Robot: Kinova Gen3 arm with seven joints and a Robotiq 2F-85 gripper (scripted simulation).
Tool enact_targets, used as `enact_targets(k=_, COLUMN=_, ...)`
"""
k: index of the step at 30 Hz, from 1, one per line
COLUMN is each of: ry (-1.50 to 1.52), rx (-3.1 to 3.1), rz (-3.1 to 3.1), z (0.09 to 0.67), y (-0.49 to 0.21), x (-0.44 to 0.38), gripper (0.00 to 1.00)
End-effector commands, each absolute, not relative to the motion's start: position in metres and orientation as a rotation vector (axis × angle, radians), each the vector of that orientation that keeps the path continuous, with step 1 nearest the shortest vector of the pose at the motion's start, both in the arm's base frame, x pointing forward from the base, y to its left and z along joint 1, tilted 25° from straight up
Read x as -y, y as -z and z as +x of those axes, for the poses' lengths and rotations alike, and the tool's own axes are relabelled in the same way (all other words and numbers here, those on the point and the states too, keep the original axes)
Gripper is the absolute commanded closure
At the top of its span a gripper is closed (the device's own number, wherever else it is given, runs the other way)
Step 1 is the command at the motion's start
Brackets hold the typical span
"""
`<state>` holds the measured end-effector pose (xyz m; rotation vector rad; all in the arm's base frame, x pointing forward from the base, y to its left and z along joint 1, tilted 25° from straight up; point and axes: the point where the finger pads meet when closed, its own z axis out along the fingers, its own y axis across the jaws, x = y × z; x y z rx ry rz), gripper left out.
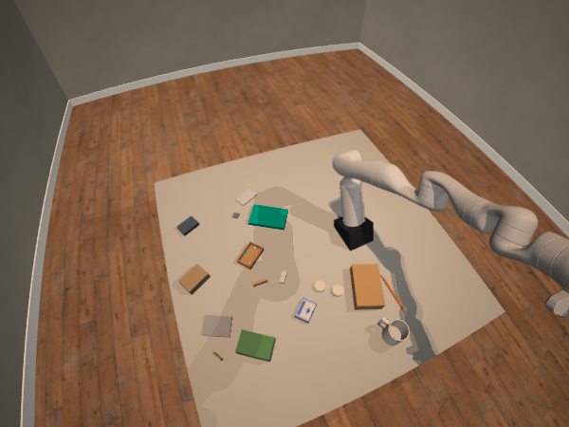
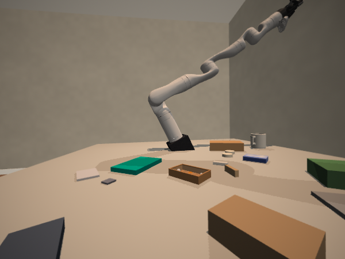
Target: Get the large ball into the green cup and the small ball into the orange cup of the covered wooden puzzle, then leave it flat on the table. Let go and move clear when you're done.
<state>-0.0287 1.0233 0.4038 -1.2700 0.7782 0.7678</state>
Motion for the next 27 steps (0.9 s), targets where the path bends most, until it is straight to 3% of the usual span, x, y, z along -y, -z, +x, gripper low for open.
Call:
enact_targets(k=1, ry=-0.769, rx=-0.777, rz=-1.268, z=-0.0287, y=-0.4061, x=-1.023, gripper=1.0)
enact_targets(k=17, ry=-0.769, rx=-0.777, rz=-1.268, z=-0.0287, y=-0.4061, x=-1.023, gripper=1.0)
enact_targets(k=18, ry=-0.769, rx=-0.777, rz=-1.268, z=-0.0287, y=-0.4061, x=-1.023, gripper=0.0)
enact_targets(k=27, ry=-0.756, rx=-0.779, rz=-1.266, z=-0.0189, y=-0.4075, x=-1.0224, gripper=0.0)
